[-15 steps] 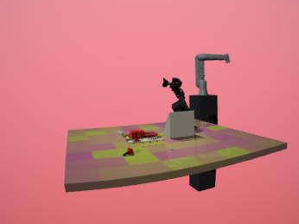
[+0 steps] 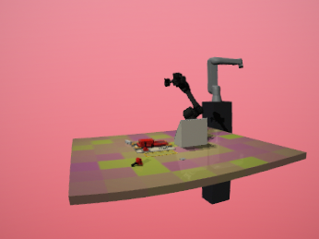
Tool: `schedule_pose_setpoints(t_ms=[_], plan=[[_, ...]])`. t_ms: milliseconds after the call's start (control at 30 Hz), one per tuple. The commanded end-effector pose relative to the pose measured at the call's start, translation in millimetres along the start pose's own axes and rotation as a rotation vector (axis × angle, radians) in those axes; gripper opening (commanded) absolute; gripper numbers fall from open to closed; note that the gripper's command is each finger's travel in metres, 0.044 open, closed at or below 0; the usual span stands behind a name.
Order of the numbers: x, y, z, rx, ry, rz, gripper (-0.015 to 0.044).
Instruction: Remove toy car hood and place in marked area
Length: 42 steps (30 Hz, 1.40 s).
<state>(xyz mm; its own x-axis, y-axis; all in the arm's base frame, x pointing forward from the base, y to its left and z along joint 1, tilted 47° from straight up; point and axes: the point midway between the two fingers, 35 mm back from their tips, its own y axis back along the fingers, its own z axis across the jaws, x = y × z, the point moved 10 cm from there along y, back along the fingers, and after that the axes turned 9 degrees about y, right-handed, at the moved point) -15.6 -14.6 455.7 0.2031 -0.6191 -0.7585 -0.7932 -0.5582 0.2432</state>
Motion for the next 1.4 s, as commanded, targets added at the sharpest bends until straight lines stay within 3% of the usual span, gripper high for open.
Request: schedule_pose_setpoints(t_ms=[0,233,467,833,1100,1367], plan=[[-5,-40,-6,0.012,-0.068,0.143,0.0440],[5,-134,-21,0.068,-0.222,0.474,0.0440],[47,-218,-30,0.153,-0.357,0.801,0.0440],[114,-275,-32,0.237,-0.471,1.105,0.0440],[202,-325,-26,0.370,-0.491,1.457,0.0440],[296,-346,-4,0.484,-0.442,1.776,0.0440]])
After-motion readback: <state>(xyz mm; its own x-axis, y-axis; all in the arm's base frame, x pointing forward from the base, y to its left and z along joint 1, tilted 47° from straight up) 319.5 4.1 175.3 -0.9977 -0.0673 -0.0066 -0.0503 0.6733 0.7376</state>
